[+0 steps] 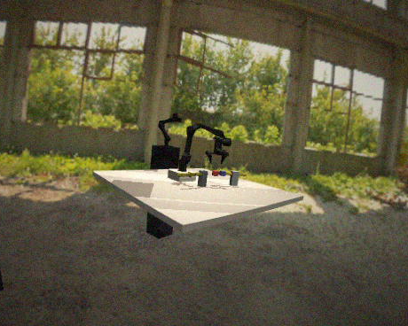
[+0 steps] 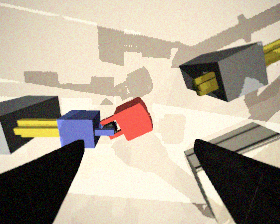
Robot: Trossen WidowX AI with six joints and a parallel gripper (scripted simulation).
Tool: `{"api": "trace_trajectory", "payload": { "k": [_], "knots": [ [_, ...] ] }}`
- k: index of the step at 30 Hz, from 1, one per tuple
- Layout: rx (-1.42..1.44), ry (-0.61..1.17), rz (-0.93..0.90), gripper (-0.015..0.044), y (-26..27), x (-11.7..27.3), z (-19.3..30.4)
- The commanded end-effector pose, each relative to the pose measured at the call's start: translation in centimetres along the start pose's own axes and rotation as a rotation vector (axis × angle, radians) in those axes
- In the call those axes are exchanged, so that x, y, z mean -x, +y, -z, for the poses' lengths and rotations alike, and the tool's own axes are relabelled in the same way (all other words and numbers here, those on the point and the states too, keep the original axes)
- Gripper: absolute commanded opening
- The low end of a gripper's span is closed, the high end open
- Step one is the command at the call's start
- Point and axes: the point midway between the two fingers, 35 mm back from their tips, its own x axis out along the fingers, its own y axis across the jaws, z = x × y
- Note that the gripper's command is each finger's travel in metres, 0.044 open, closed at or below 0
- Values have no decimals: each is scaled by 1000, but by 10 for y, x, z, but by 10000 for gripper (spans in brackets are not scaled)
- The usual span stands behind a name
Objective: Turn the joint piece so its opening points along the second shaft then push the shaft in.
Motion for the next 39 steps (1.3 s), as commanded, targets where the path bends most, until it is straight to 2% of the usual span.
{"api": "trace_trajectory", "payload": {
  "k": [1,11,22,39],
  "knots": [
    [154,-17,2,440,0,18,1],
    [473,-20,25,440,-5,46,6],
    [478,-19,25,440,-5,47,7],
    [-14,103,-77,440,-30,24,-12]
  ]
}}
